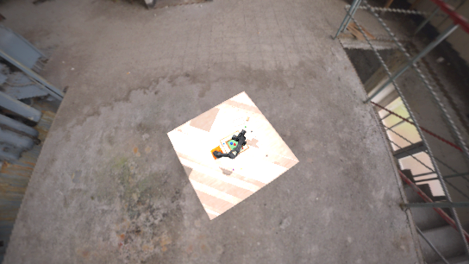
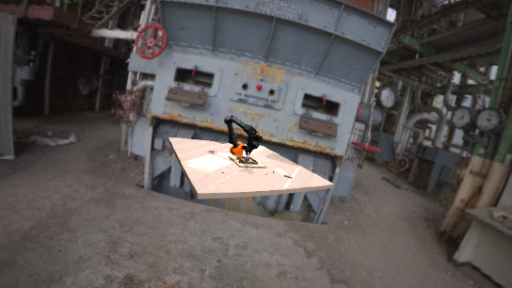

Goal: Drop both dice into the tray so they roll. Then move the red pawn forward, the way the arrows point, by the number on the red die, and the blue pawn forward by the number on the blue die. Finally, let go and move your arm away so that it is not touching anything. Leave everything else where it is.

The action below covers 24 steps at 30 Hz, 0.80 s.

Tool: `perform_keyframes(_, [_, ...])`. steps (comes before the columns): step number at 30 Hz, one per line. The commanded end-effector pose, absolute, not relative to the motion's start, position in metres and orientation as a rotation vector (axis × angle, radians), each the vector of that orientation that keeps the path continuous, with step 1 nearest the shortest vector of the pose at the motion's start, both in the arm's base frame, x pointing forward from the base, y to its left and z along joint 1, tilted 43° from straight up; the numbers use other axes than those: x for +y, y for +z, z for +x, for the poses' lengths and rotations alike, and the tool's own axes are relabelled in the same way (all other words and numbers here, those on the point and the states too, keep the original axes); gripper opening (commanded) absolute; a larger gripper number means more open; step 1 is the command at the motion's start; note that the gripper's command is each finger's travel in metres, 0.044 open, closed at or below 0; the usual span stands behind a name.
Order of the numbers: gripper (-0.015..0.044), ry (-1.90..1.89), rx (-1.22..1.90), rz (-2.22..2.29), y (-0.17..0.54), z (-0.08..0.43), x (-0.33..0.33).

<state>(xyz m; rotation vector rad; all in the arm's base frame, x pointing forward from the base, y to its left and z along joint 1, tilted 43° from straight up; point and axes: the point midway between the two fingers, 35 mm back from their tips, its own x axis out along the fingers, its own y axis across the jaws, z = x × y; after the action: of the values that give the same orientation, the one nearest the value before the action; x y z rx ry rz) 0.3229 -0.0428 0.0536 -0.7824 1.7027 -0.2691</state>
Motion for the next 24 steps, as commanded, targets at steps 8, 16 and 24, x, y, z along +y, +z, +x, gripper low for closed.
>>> perform_keyframes(8, [0.02,-1.024,1.281,-0.096,0.1004,0.3264,-0.1055])
perform_keyframes(16, [0.02,-1.024,1.281,-0.096,0.1007,0.3246,-0.1057])
perform_keyframes(24, [0.02,-1.024,1.281,-0.096,0.1012,0.324,-0.1062])
